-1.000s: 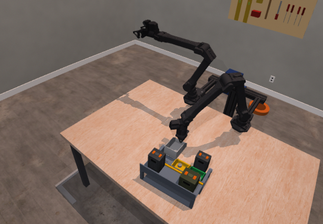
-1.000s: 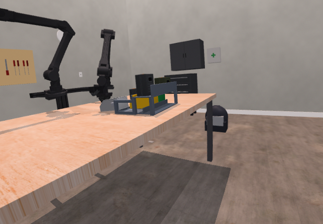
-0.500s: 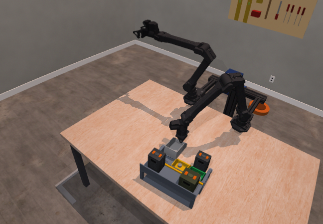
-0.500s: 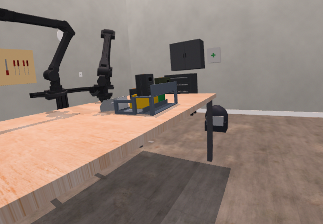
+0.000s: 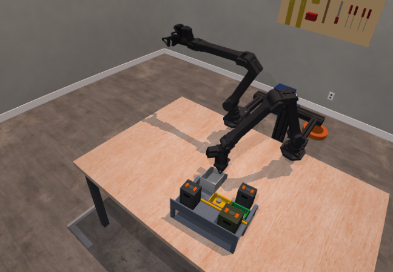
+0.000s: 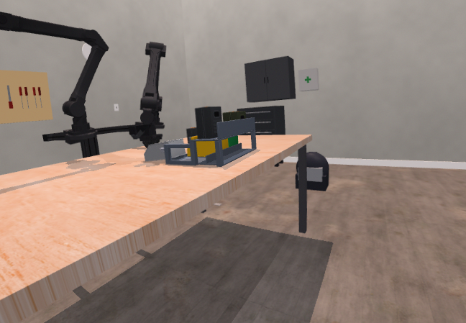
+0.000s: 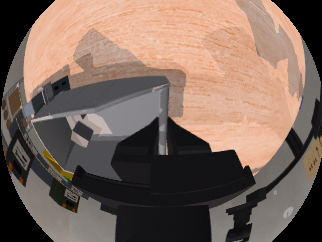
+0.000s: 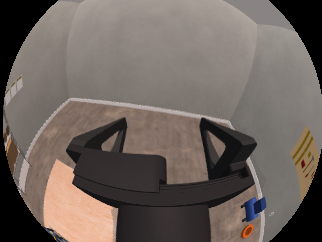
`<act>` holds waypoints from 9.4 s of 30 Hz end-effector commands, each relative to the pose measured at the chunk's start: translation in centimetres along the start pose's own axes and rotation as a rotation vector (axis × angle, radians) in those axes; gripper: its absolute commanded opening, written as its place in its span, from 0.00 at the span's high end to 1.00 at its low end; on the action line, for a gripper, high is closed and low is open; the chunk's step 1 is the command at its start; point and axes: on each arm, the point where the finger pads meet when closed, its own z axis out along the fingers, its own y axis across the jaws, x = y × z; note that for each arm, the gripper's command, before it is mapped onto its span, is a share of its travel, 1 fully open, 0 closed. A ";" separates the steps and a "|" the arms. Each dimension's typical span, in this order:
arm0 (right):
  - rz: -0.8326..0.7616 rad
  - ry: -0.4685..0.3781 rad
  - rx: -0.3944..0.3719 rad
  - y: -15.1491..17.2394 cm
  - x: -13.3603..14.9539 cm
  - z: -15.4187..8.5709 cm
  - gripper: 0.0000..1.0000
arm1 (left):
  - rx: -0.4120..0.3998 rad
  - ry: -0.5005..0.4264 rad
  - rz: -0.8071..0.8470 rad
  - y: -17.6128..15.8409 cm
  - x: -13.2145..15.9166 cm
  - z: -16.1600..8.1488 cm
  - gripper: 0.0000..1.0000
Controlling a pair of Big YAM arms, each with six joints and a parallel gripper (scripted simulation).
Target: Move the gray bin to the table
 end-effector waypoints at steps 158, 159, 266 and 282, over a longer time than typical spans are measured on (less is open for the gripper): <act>0.009 -0.030 0.015 -0.7 -1.1 -0.6 0.00 | -0.025 -0.023 -0.018 0.9 -1.3 -1.8 0.10; 0.009 -0.030 0.015 -0.7 -1.1 -0.6 0.00 | -0.025 -0.023 -0.018 0.9 -1.3 -1.8 0.10; 0.009 -0.030 0.015 -0.7 -1.1 -0.6 0.00 | -0.047 -0.049 -0.028 2.0 -2.0 -10.7 1.00; 0.009 -0.030 0.015 -0.7 -1.1 -0.6 0.00 | -0.046 -0.047 -0.028 1.9 -2.0 -10.7 1.00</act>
